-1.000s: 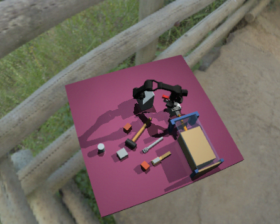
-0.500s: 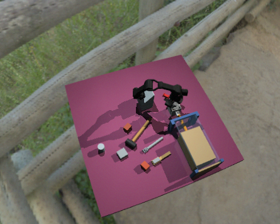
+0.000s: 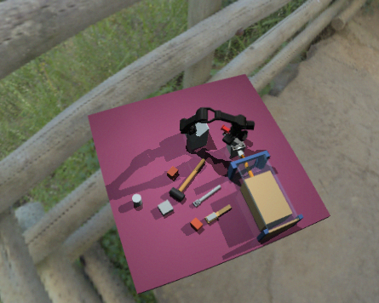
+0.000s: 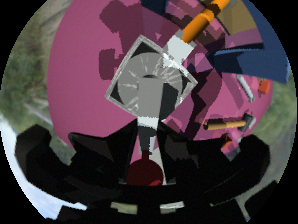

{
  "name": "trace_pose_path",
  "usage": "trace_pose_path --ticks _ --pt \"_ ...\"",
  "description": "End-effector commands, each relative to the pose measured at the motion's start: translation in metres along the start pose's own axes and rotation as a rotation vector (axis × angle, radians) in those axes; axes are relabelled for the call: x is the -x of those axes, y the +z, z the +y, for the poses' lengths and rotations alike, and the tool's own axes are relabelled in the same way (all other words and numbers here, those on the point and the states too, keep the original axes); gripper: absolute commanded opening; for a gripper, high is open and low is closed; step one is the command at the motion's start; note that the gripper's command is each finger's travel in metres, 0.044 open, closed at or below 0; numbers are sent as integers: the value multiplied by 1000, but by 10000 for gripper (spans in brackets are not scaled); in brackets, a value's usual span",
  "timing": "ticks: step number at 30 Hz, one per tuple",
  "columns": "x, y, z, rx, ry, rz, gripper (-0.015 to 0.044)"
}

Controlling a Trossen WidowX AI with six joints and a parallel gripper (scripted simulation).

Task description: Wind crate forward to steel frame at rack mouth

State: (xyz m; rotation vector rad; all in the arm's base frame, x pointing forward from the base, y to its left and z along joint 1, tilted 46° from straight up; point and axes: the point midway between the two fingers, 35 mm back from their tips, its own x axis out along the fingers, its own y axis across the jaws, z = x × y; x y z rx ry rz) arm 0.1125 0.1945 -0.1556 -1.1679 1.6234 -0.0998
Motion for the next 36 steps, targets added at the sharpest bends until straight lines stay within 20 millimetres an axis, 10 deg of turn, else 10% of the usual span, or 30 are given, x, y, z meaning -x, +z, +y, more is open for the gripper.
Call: trace_pose_path --ticks 1,36 --pt "-2 0 0 -8 0 -2 0" --pt "-9 -1 2 -47 3 -3 0"
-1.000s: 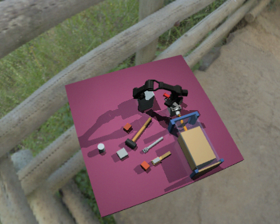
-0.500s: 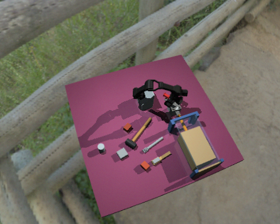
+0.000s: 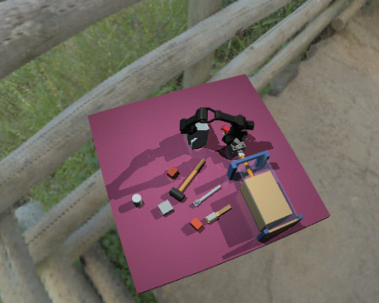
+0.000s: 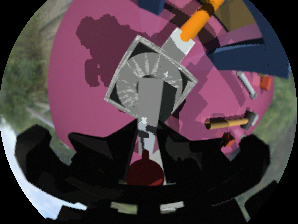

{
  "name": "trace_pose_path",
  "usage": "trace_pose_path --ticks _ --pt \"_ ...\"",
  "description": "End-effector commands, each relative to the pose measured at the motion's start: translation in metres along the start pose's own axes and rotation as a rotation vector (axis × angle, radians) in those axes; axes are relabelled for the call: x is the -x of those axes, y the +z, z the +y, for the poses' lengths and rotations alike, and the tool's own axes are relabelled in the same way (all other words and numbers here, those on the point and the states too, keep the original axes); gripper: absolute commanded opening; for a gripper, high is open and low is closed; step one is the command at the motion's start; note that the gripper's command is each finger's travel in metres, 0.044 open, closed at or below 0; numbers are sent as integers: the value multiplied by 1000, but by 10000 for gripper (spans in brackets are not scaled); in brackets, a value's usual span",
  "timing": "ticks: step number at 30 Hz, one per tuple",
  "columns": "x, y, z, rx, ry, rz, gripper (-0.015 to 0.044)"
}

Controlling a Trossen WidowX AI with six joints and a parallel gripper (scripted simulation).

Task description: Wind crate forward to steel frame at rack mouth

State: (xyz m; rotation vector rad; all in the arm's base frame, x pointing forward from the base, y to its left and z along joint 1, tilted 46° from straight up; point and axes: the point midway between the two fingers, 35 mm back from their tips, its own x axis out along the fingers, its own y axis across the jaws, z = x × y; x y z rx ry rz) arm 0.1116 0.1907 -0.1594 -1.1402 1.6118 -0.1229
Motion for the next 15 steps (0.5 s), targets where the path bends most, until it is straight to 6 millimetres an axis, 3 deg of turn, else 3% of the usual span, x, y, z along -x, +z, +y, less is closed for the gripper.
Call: trace_pose_path --ticks 1,15 --pt "-4 0 1 -13 2 3 0" --pt "-4 0 -3 89 -6 5 0"
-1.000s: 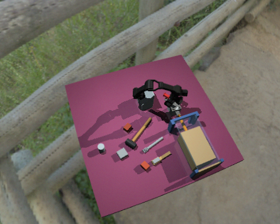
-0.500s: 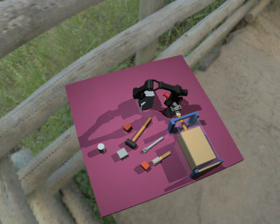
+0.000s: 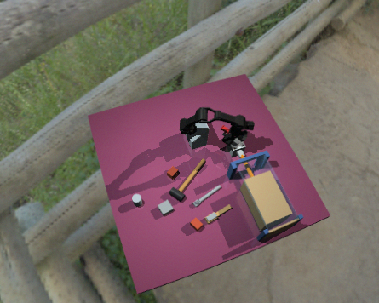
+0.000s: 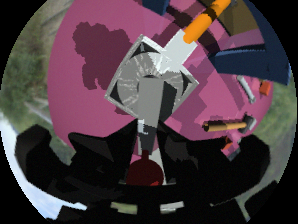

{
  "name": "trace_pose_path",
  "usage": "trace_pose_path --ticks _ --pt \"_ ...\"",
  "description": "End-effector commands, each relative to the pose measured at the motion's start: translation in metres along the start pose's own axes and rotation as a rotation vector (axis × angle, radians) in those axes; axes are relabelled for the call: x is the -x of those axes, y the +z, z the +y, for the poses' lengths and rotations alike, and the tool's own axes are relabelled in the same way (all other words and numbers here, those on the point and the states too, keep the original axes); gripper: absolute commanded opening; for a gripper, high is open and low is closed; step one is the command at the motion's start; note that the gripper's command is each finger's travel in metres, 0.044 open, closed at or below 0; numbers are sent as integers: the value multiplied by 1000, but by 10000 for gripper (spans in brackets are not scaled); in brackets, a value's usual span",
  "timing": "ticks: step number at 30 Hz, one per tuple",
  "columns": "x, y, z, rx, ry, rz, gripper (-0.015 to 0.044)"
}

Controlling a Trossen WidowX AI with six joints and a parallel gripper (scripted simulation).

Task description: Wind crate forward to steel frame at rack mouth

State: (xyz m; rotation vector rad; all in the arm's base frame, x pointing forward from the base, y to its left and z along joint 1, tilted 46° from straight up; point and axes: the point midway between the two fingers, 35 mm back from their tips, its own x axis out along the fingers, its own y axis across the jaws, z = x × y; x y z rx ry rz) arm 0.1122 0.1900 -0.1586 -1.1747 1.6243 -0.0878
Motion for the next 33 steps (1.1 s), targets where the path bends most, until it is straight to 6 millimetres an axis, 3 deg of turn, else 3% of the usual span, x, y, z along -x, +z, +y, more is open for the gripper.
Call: trace_pose_path --ticks 1,33 --pt "-4 0 -3 58 -8 3 0" --pt "-4 0 1 -25 -1 1 0"
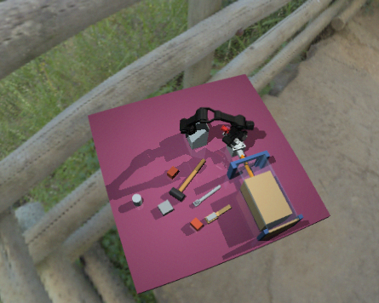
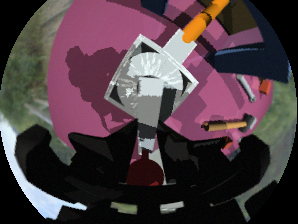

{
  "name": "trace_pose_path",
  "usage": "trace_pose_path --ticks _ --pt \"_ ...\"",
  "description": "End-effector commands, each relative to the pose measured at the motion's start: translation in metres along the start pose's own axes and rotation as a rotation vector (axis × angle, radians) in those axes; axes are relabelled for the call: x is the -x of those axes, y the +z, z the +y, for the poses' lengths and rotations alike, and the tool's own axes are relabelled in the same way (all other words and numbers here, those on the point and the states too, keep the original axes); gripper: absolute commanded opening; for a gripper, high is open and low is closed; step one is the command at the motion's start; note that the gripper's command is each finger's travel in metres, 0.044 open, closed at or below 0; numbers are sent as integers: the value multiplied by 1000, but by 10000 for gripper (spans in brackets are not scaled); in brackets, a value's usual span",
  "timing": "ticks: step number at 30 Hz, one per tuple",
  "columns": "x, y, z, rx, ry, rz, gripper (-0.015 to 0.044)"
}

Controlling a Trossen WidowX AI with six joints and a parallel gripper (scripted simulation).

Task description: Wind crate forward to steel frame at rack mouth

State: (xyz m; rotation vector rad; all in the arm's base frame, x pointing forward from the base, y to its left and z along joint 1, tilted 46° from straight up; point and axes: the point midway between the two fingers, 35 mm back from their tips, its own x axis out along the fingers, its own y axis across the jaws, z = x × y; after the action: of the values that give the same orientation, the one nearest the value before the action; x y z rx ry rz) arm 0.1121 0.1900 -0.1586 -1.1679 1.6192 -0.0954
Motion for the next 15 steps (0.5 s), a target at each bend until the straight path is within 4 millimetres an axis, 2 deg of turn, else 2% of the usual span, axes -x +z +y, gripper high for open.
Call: trace_pose_path --ticks 1,15 --pt "-4 0 1 -14 0 3 0" --pt "-4 0 0 -4 -1 3 0"
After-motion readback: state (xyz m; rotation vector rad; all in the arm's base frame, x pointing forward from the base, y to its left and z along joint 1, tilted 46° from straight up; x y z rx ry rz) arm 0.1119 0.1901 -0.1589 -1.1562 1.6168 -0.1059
